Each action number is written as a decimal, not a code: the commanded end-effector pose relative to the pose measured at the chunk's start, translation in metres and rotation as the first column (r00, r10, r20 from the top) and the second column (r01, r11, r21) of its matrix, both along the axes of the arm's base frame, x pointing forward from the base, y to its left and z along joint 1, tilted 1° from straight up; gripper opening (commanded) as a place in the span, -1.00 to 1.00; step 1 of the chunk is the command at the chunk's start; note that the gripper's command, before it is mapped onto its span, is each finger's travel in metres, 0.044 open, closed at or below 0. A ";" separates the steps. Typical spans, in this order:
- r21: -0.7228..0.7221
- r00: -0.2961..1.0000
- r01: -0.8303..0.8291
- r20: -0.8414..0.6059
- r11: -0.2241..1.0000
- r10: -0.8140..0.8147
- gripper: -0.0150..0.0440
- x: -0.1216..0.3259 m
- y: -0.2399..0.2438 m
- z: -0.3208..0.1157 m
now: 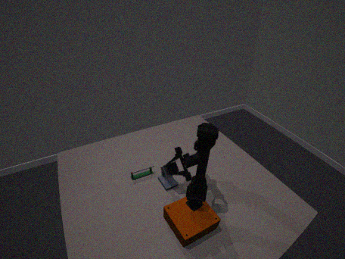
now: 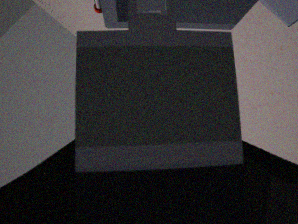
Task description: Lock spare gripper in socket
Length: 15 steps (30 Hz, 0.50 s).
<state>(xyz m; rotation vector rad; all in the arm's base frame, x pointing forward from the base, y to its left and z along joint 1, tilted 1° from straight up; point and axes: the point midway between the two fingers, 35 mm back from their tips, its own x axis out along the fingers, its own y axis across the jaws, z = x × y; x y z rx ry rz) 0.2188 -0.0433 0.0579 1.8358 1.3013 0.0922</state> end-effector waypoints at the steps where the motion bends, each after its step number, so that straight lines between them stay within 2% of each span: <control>1: 0.007 1.000 0.007 0.009 1.000 -0.007 -0.49 0.006 -0.001 -0.001; 15: 0.006 1.000 0.007 0.011 1.000 -0.007 -0.49 0.018 -0.003 -0.014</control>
